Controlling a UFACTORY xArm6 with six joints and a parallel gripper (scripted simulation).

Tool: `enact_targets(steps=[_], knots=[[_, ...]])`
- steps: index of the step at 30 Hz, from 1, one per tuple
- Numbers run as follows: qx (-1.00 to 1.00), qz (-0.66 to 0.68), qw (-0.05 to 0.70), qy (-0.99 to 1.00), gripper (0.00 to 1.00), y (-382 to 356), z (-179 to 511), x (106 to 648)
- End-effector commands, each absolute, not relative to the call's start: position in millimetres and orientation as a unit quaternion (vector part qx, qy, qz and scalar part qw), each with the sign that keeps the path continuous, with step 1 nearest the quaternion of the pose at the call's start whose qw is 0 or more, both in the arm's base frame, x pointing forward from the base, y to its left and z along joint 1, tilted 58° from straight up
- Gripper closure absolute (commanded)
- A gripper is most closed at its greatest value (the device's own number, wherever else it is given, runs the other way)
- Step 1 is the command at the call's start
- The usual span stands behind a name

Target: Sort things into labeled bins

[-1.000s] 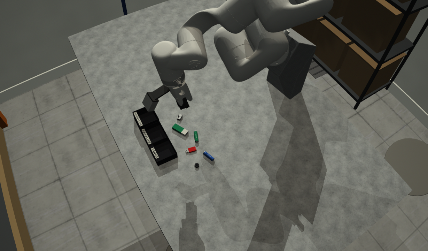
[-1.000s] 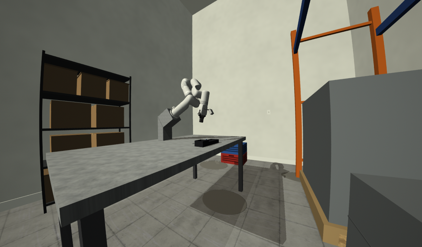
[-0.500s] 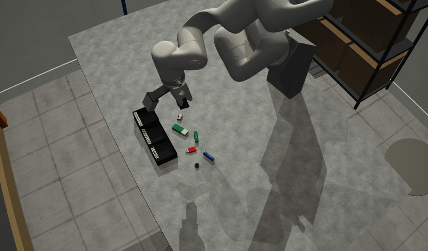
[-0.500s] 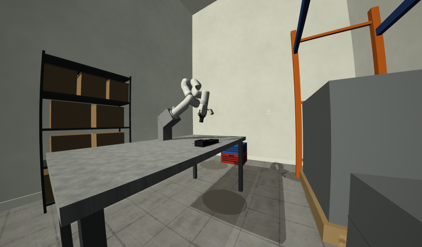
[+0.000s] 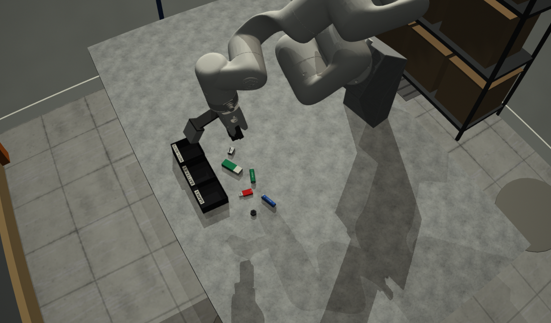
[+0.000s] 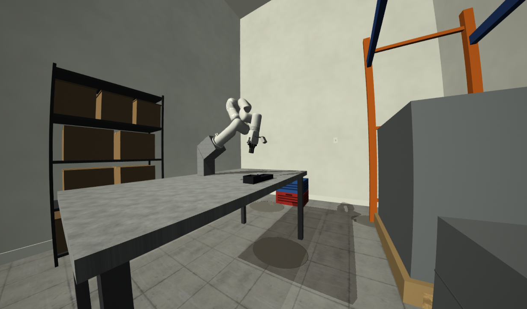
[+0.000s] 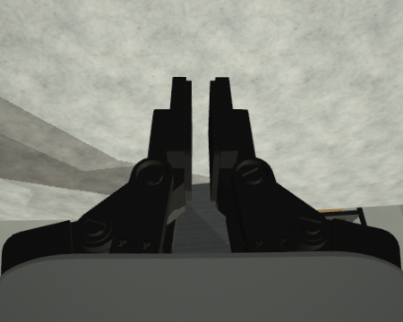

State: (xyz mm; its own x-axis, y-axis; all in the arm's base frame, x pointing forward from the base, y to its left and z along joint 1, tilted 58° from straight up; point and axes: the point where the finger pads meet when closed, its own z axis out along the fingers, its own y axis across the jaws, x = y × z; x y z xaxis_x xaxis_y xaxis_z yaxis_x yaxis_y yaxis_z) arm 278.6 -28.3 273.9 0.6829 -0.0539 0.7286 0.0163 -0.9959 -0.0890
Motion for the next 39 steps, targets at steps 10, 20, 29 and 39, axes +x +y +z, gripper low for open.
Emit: enact_targets(steps=[10, 20, 29, 39], knots=[[-0.910, -0.408, 0.071, -0.014, 0.93, -26, 292, 294], [-0.902, -0.421, 0.093, -0.028, 0.93, -31, 306, 313], [-0.893, -0.435, 0.107, -0.034, 0.93, -42, 316, 336], [-0.885, -0.451, 0.114, -0.030, 0.93, -61, 320, 361]])
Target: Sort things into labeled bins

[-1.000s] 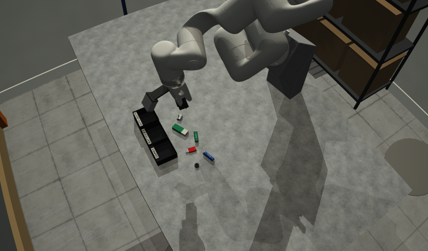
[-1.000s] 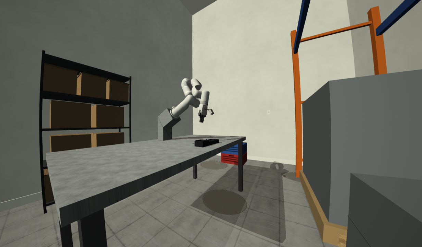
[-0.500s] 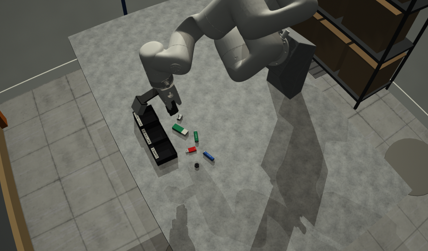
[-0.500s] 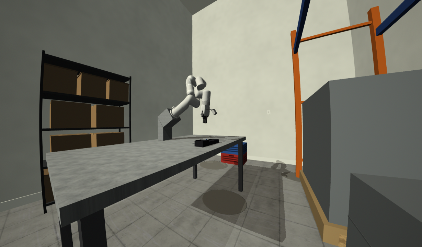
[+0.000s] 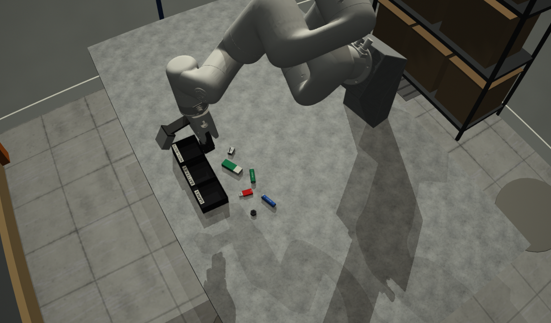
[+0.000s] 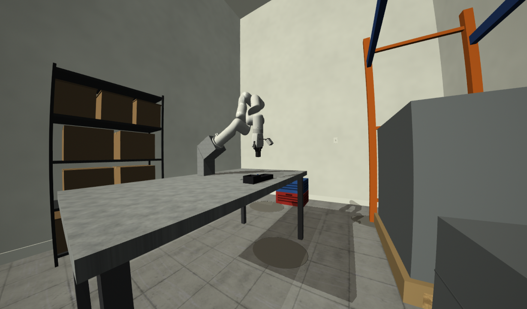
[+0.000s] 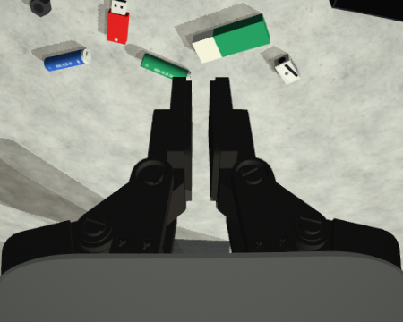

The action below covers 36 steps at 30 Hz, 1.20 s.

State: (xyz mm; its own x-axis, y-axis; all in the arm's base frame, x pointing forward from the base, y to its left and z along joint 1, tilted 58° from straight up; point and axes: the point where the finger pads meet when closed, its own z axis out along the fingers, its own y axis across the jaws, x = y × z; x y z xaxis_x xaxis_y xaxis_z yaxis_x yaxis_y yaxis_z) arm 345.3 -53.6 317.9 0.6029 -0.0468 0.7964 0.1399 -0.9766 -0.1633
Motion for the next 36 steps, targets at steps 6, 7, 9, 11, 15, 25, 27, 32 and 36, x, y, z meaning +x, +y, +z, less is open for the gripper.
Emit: enact_targets(steps=[6, 7, 9, 11, 15, 25, 27, 32, 36], knots=[[-0.881, -0.458, 0.114, -0.026, 0.93, -73, 320, 373], [-0.878, -0.465, 0.112, -0.020, 0.93, -79, 319, 379], [-0.878, -0.464, 0.112, -0.020, 0.93, -86, 318, 386], [-0.878, -0.465, 0.112, -0.020, 0.93, -86, 318, 386], [-0.876, -0.470, 0.108, -0.012, 0.93, -98, 314, 396], [-0.874, -0.477, 0.094, 0.006, 0.93, -128, 299, 418], [-0.874, -0.477, 0.094, 0.006, 0.93, -132, 297, 420], [-0.874, -0.478, 0.085, 0.017, 0.93, -144, 289, 428], [-0.874, -0.478, 0.085, 0.017, 0.93, -149, 286, 430]])
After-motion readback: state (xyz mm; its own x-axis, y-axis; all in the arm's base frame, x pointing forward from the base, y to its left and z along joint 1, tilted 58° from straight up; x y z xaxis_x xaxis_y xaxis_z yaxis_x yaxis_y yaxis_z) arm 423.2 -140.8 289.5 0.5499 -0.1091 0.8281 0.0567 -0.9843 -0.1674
